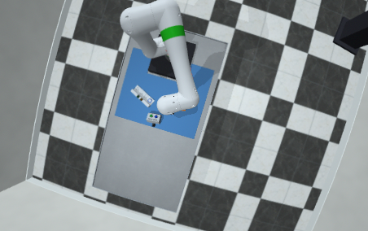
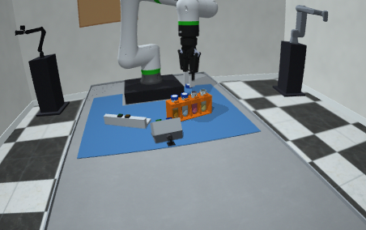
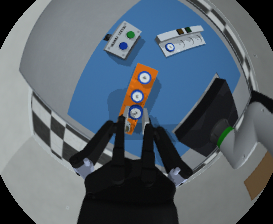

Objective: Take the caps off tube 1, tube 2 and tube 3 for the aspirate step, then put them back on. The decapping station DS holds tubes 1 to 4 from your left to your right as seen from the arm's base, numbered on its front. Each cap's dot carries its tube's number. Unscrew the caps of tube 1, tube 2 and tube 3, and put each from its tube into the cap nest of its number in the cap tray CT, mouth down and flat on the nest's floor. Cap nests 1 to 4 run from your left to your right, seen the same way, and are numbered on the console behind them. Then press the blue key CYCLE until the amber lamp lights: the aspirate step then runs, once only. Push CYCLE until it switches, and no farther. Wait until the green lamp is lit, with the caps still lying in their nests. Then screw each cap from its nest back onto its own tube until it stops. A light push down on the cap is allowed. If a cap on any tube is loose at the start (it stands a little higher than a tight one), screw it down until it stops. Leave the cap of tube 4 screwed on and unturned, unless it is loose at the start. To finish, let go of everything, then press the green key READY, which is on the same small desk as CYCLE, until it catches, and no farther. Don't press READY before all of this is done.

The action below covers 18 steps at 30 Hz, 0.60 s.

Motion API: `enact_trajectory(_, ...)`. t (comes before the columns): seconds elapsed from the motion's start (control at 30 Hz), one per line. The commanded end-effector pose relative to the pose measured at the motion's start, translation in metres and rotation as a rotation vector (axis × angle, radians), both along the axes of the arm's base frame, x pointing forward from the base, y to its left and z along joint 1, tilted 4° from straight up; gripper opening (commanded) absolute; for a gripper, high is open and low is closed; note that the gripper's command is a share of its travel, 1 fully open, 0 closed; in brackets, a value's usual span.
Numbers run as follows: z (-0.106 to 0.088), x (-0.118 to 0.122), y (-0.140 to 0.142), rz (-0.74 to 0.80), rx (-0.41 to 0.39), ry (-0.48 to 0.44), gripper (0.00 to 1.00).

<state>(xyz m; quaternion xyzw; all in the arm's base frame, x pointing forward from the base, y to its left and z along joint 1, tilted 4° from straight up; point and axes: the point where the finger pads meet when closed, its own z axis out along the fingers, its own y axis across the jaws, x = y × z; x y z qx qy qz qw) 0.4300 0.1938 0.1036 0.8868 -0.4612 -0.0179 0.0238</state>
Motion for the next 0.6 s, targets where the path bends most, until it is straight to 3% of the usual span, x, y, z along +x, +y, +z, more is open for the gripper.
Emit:
enact_trajectory(0.0,0.0,0.003,-0.026,0.277,0.03,0.013,0.0)
enact_trajectory(0.3,0.001,0.007,-0.068,0.635,0.05,0.019,0.0)
enact_trajectory(0.43,0.001,0.008,-0.076,0.635,0.05,0.019,0.0)
enact_trajectory(0.57,0.001,0.011,-0.109,0.635,0.05,0.019,0.0)
